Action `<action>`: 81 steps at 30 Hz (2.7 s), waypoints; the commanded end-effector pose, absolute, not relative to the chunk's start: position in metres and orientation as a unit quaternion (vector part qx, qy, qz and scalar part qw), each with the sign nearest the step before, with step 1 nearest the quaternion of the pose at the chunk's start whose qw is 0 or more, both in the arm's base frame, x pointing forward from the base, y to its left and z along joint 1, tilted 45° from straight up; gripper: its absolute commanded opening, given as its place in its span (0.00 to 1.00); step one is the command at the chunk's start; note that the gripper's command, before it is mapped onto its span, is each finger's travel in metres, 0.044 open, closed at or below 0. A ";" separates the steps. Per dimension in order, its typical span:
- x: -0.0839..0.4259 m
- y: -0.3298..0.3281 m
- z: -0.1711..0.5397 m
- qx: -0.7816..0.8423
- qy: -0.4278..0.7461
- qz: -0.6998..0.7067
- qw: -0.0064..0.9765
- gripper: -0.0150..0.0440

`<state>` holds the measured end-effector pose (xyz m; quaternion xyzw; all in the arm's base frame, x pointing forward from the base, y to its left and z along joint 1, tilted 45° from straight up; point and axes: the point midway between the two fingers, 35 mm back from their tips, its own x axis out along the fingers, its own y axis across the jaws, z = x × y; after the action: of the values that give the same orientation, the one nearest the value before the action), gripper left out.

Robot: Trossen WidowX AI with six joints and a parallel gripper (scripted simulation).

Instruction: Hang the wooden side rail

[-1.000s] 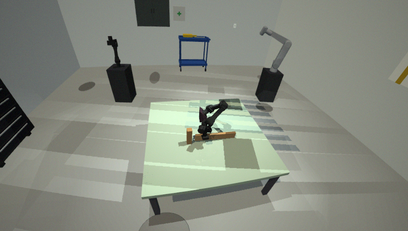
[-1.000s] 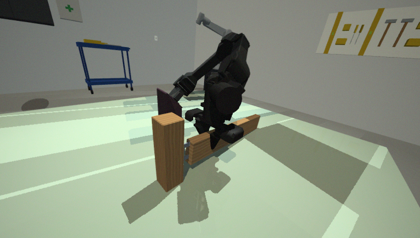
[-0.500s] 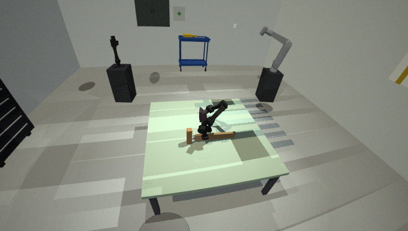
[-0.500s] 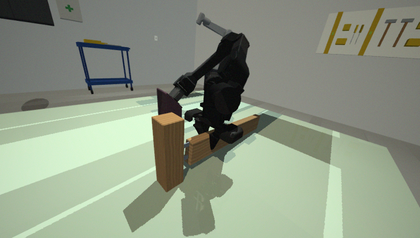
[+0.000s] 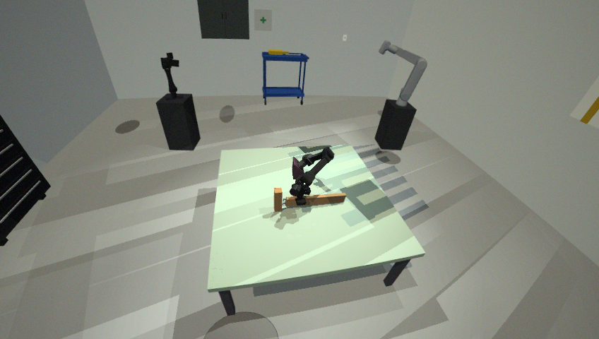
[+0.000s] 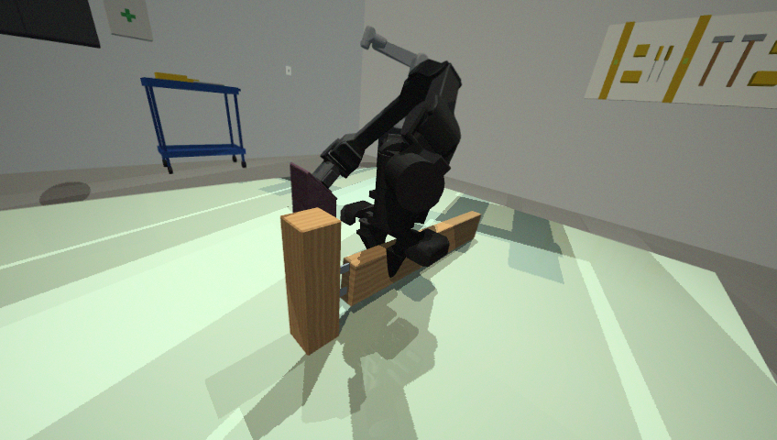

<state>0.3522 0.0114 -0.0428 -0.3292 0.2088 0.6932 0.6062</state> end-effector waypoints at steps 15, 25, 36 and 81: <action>0.356 0.004 -0.041 -0.333 0.210 0.689 0.609 0.25; 0.356 0.003 -0.042 -0.333 0.210 0.689 0.609 0.25; 0.355 0.003 -0.044 -0.333 0.210 0.689 0.609 0.25; 0.357 0.000 -0.046 -0.333 0.210 0.689 0.609 0.25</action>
<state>0.3540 0.0060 -0.0472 -0.3300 0.2091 0.6937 0.6052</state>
